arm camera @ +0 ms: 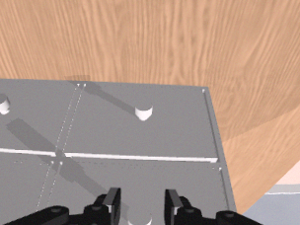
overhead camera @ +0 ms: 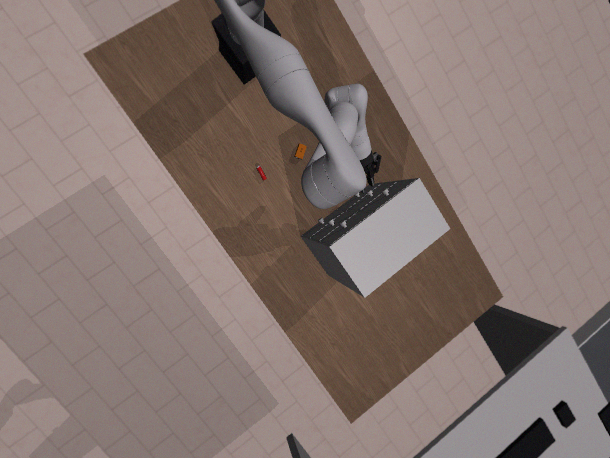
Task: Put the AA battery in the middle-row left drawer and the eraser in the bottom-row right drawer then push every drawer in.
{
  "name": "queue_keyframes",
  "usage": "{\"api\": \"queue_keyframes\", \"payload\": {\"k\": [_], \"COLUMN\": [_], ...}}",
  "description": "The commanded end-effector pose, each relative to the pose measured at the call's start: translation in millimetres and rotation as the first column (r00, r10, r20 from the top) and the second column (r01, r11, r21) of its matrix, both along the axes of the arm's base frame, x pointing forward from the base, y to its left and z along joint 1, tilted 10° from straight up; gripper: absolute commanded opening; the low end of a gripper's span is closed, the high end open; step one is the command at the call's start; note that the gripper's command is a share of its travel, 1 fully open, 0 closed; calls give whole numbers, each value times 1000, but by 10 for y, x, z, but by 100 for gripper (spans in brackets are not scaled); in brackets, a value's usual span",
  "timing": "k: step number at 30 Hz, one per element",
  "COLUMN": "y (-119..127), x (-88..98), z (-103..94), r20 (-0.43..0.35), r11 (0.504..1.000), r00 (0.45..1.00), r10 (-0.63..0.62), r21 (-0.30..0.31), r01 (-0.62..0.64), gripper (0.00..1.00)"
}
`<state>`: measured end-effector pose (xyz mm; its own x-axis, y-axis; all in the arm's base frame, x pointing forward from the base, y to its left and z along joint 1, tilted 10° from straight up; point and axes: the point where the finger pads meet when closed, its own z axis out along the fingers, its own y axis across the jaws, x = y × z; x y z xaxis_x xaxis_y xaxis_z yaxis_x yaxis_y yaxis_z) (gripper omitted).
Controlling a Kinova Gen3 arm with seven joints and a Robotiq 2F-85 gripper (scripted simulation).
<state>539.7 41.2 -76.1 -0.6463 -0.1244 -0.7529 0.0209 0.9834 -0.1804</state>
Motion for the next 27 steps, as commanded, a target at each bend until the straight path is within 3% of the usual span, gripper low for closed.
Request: {"api": "queue_keyframes", "payload": {"k": [1, 10, 27], "y": [-12, -15, -15], "x": [72, 184, 197], "z": [30, 30, 31], "r20": [8, 8, 8], "r11": [1000, 1000, 1000], "r00": [1000, 1000, 1000], "r10": [-4, -4, -4], "r21": [0, 0, 0], "r01": [4, 4, 4], "gripper": [33, 33, 33]}}
